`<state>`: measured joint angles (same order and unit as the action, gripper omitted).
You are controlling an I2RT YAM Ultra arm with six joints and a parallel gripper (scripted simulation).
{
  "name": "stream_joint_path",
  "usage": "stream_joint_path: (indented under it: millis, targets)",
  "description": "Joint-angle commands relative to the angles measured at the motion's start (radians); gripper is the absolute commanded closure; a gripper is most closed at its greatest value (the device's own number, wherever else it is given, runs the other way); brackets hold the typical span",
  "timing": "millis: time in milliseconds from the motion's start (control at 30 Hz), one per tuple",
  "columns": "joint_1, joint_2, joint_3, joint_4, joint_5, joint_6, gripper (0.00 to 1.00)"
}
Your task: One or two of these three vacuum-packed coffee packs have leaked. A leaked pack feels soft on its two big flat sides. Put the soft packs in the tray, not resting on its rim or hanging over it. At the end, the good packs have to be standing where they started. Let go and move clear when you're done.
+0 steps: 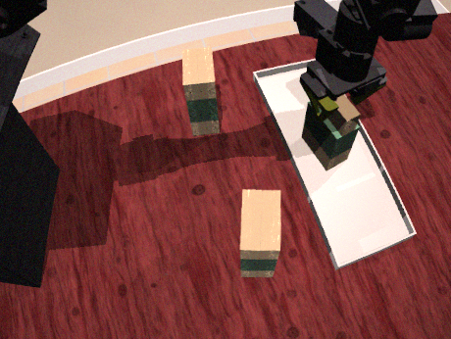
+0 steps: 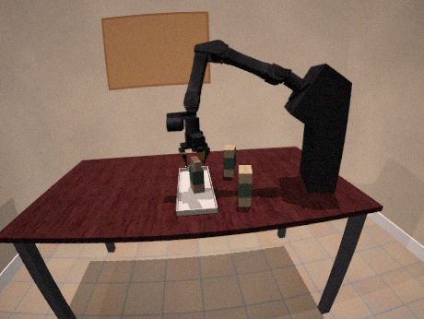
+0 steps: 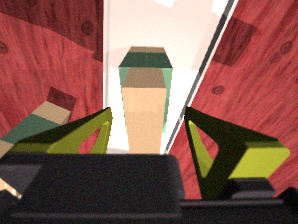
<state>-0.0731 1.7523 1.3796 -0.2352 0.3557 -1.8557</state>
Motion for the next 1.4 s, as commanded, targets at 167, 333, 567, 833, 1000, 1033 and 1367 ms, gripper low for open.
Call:
stream_joint_path:
  millis: [167, 333, 567, 833, 1000, 1033, 1367]
  targets:
    - [0.001, -0.023, 0.03, -0.008, -0.013, -0.008, 0.24]
    - [0.015, -0.042, 0.02, -0.02, -0.01, -0.001, 0.24]
    - [0.051, -0.153, -0.061, -0.096, 0.031, 0.026, 0.24]
    - [0.099, -0.264, -0.072, -0.191, 0.071, 0.055, 0.24]
    - [0.099, -0.255, -0.072, -0.194, 0.061, 0.057, 0.24]
    - [0.099, -0.255, -0.072, -0.194, 0.061, 0.057, 0.24]
    - [0.24, -0.206, -0.305, -0.019, 0.167, 0.313, 0.24]
